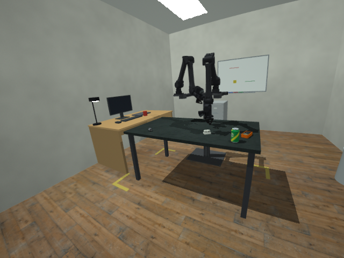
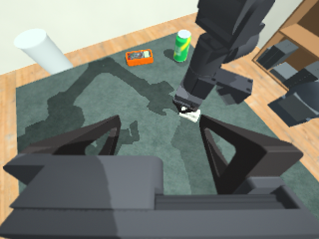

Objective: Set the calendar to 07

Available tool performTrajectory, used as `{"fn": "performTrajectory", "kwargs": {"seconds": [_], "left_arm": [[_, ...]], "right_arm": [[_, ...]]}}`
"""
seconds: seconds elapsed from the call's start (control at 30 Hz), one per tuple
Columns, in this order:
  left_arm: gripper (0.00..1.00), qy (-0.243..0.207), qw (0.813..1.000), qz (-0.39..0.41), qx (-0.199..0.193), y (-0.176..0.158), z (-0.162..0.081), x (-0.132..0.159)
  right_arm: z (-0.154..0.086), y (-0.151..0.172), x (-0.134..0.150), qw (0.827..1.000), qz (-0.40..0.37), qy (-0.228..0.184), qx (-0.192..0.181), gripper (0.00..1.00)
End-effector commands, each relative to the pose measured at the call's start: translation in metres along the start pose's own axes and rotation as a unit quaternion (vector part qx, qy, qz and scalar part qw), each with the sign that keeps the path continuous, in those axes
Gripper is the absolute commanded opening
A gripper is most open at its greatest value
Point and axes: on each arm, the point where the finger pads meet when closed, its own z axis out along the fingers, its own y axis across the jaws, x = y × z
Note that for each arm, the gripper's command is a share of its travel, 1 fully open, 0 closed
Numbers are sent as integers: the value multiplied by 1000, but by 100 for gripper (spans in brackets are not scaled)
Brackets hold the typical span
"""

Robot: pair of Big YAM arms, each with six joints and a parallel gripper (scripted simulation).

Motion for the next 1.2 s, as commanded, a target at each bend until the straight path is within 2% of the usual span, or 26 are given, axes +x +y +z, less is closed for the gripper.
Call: {"fn": "performTrajectory", "kwargs": {"seconds": [0.0,0.27,0.37,0.4,0.53,0.63,0.7,0.87,1.17], "left_arm": [[64,-12,1000,-12,-19,22,-23,-6],[64,-11,1000,-7,-18,23,-12,-11],[98,-19,999,-42,-27,23,-10,-11],[100,-23,997,-60,-31,23,-8,-11],[100,-59,986,-142,-63,24,1,-19],[100,-98,969,-208,-89,26,8,-22],[100,-98,969,-208,-89,26,8,-22],[100,-166,928,-310,-119,26,12,-26],[100,-269,855,-422,-138,22,3,-28]], "right_arm": [[3,0,-8,1000,2,-8,0,100],[3,0,-8,1000,2,-8,0,100],[3,0,-8,1000,2,-8,0,100],[3,0,-8,1000,2,-8,0,100],[3,0,-8,1000,2,-8,0,100],[3,0,-8,1000,2,-8,0,100],[3,0,-8,1000,2,-8,0,100],[3,0,-8,1000,2,-8,0,100],[3,0,-8,1000,2,-8,0,100]]}}
